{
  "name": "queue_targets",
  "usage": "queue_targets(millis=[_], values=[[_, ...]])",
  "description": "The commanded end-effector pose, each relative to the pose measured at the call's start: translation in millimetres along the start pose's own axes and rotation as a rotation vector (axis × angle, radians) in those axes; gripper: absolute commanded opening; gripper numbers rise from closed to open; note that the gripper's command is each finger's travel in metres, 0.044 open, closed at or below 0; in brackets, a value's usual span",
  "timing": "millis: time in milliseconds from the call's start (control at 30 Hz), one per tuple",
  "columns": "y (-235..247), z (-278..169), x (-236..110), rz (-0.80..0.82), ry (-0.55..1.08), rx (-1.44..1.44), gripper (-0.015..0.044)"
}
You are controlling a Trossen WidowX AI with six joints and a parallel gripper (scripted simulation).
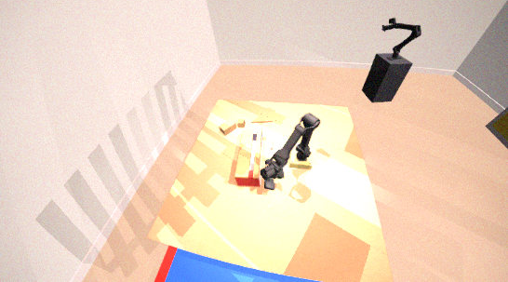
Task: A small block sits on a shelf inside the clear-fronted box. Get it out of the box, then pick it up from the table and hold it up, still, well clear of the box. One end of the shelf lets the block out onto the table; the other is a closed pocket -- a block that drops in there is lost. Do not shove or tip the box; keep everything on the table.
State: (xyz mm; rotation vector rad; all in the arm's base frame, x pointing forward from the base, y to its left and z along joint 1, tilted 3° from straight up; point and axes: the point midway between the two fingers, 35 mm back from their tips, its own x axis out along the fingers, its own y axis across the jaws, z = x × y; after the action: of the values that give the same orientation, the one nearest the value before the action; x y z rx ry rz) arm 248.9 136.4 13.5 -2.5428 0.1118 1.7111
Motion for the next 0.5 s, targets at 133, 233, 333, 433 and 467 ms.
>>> queue_targets(millis=[133, 233, 333, 433, 467], values=[[-1.0, -12.4, -28.7, -0.014, 0.006, -0.002, 0.0000], [0.4, -14.6, -31.4, -0.019, 0.006, -0.014, 0.0000], [6.8, -23.3, -43.2, -0.041, 0.011, -0.068, 0.0000], [14.2, -31.7, -56.2, -0.063, 0.020, -0.125, 0.0000], [16.8, -34.3, -60.7, -0.071, 0.024, -0.144, 0.0000]])
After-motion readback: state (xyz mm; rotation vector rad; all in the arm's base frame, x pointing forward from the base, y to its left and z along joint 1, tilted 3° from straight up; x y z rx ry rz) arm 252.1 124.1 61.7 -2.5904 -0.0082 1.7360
